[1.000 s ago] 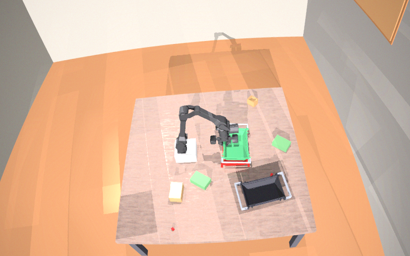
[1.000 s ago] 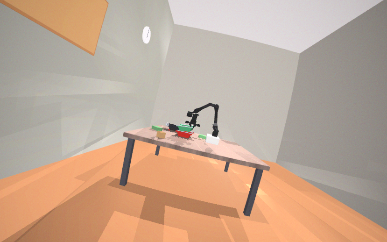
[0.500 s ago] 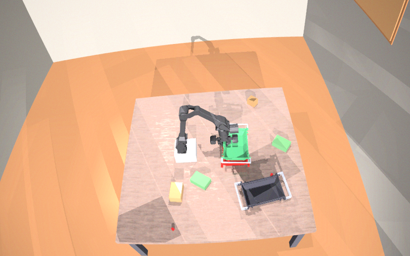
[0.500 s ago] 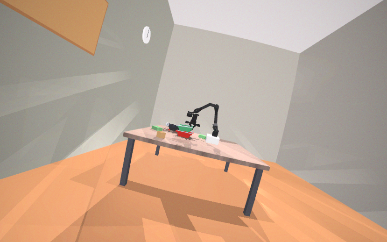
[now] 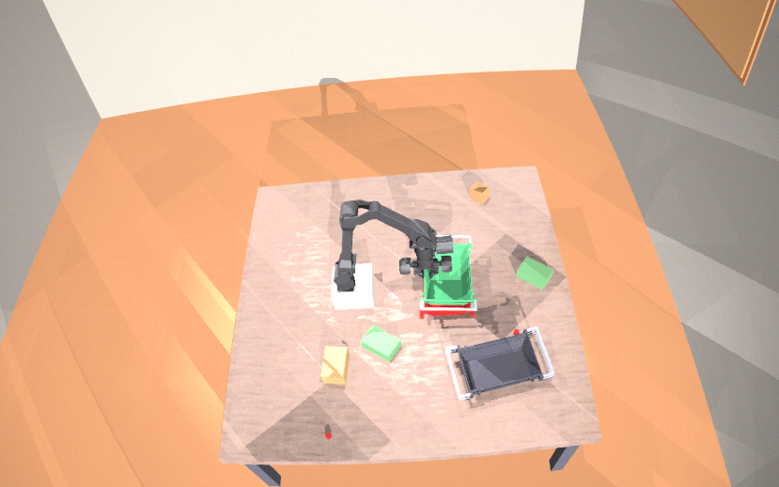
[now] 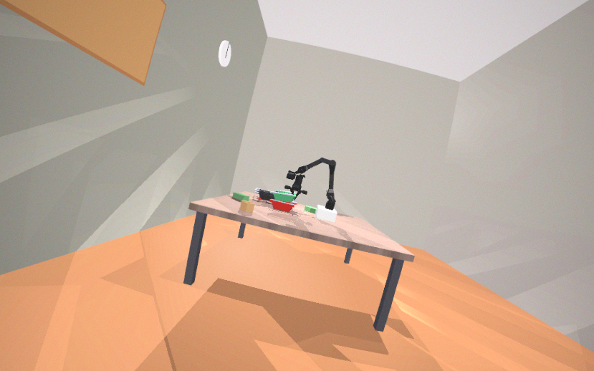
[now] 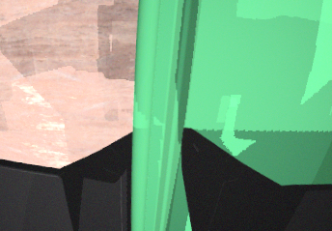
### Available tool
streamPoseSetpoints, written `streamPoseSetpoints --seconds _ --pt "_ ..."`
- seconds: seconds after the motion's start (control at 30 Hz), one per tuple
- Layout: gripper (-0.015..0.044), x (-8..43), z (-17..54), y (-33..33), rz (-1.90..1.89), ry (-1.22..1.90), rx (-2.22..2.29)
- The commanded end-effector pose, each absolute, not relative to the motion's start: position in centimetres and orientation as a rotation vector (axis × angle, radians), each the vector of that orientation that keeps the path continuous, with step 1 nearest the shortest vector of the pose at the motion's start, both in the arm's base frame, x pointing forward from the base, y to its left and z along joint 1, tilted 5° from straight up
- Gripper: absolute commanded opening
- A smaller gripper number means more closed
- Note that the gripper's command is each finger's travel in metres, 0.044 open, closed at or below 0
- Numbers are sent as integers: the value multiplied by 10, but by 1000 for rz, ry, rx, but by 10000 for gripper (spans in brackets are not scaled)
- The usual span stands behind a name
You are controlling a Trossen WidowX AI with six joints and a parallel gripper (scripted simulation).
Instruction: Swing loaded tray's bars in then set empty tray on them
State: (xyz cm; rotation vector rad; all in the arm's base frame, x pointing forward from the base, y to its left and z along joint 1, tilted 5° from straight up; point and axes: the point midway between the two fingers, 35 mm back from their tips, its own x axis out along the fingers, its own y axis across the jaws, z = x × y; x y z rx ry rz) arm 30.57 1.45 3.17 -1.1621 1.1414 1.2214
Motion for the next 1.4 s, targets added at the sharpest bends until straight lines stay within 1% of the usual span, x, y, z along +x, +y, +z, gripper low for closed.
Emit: streamPoseSetpoints --seconds 0.0,0.8,1.07,1.37 --pt "0 299 24 15 1247 1169 -1143" --pt "0 304 30 15 1227 1148 -1158" --pt "0 299 24 15 1247 1169 -1143" --pt "132 299 24 15 1247 1169 -1143"
